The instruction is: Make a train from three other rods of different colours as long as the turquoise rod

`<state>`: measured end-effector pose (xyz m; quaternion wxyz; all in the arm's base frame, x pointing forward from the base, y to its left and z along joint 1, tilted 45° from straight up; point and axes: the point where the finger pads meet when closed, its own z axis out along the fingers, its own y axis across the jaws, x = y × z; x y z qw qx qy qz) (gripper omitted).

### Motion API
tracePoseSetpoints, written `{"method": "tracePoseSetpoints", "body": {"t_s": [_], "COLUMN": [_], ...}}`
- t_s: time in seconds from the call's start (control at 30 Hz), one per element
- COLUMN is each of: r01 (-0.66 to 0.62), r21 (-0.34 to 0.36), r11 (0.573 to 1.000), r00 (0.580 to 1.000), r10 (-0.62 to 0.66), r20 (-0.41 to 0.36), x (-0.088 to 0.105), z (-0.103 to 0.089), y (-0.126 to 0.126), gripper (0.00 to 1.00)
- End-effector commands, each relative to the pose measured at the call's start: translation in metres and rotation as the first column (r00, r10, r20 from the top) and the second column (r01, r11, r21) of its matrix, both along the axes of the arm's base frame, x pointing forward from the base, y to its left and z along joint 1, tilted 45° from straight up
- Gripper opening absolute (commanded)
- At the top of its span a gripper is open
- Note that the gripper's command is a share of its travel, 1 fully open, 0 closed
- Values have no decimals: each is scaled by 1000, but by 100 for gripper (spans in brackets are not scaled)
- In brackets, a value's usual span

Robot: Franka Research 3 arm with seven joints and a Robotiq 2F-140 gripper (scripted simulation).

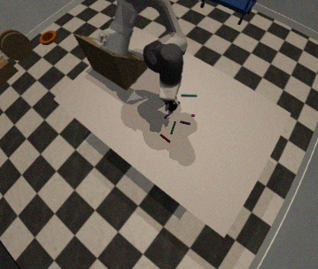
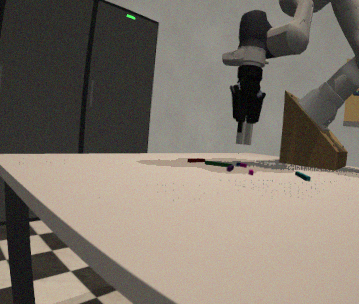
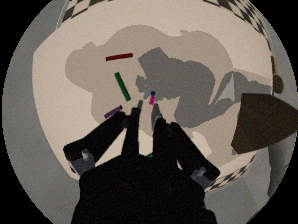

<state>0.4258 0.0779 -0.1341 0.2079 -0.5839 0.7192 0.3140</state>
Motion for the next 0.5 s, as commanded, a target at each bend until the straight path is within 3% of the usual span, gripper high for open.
{"method": "tracePoseSetpoints", "body": {"t_s": [0.0, 0.27, 0.3, 0.47], "r01": [-21, -21, -21, -21], "r21": [9, 9, 9, 9], "r11": [1000, 1000, 1000, 1000], "r00": [1000, 1000, 1000, 1000], "r10": [22, 22, 22, 22], "r20": [-10, -10, -10, -10], "x": [-6, -5, -5, -5], "z": [12, 20, 20, 20], "y": [-7, -15, -15, -15], "gripper": [15, 15, 100, 100]}}
